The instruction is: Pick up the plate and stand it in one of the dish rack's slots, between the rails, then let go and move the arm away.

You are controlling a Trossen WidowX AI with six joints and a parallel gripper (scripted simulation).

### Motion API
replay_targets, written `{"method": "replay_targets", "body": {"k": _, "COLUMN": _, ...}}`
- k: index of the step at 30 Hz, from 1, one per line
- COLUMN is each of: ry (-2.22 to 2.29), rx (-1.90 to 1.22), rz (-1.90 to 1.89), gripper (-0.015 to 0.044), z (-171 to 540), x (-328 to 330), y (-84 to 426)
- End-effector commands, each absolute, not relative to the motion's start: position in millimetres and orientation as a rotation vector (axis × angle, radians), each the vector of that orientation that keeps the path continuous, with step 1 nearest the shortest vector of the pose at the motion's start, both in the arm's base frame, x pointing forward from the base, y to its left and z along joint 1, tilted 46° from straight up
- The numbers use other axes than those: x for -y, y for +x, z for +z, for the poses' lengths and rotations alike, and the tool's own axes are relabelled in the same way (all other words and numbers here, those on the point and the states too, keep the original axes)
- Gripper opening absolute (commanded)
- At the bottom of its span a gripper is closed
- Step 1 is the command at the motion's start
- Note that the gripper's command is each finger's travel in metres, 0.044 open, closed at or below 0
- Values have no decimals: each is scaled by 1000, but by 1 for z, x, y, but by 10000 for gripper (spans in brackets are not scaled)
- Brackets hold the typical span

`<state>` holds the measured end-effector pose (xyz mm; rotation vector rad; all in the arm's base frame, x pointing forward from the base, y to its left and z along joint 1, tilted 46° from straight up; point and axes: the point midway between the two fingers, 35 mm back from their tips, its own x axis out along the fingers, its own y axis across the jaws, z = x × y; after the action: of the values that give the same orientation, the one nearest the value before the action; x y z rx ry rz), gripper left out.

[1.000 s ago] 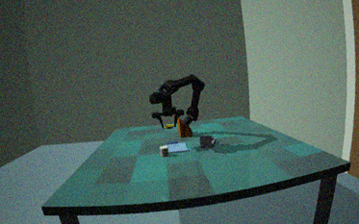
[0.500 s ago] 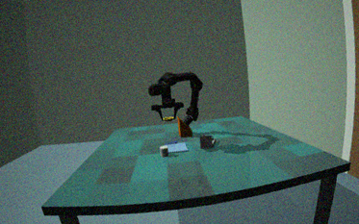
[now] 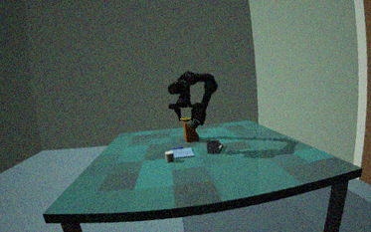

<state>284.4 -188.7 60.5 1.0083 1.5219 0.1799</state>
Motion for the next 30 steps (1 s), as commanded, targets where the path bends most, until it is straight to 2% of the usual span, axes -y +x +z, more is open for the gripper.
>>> {"method": "replay_targets", "body": {"k": 1, "ry": 1104, "rx": -1541, "rz": 86, "gripper": 0, "z": 75, "x": 177, "y": 285}}
{"method": "replay_targets", "body": {"k": 30, "ry": 1861, "rx": -1526, "rz": -750, "gripper": 0, "z": 172, "x": 68, "y": 258}}
